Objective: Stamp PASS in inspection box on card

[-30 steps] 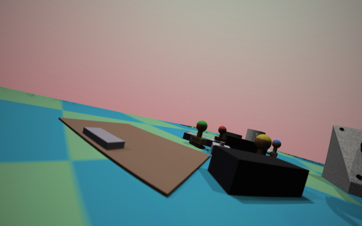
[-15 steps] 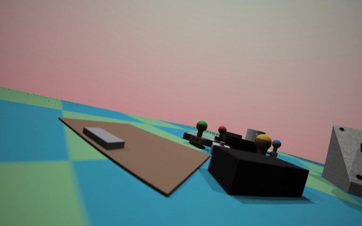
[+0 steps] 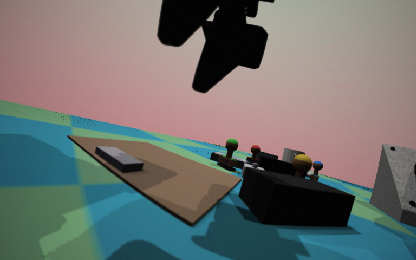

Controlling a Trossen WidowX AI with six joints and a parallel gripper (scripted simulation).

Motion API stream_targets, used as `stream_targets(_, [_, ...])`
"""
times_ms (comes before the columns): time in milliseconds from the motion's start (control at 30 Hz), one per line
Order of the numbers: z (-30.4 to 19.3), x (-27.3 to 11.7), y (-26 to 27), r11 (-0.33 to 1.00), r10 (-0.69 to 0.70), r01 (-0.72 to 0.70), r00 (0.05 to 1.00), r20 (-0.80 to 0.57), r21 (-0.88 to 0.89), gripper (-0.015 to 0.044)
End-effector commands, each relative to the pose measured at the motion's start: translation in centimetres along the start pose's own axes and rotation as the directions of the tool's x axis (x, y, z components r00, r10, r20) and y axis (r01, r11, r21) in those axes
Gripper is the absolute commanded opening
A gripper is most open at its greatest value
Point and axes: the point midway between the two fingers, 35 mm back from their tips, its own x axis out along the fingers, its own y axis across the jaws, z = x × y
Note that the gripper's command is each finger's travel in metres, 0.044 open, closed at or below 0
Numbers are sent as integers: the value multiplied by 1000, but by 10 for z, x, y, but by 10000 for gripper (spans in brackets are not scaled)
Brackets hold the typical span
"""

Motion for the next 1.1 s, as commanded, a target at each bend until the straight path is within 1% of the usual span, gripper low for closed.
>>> stream_targets(0, [9, -1, -70, 990, -72, 74, 997, -22, 123, 214])
stream_targets(167, [0, -11, -154, 953, -111, 126, 991, -69, 276, 214])
stream_targets(267, [-12, -19, -203, 917, -103, 134, 989, -102, 376, 214])
stream_targets(333, [-20, -23, -225, 895, -90, 131, 989, -114, 426, 214])
stream_targets(600, [-21, -21, -228, 893, -89, 131, 989, -116, 432, 214])
stream_targets(1067, [-21, 1, -231, 893, -90, 132, 989, -116, 431, 214])
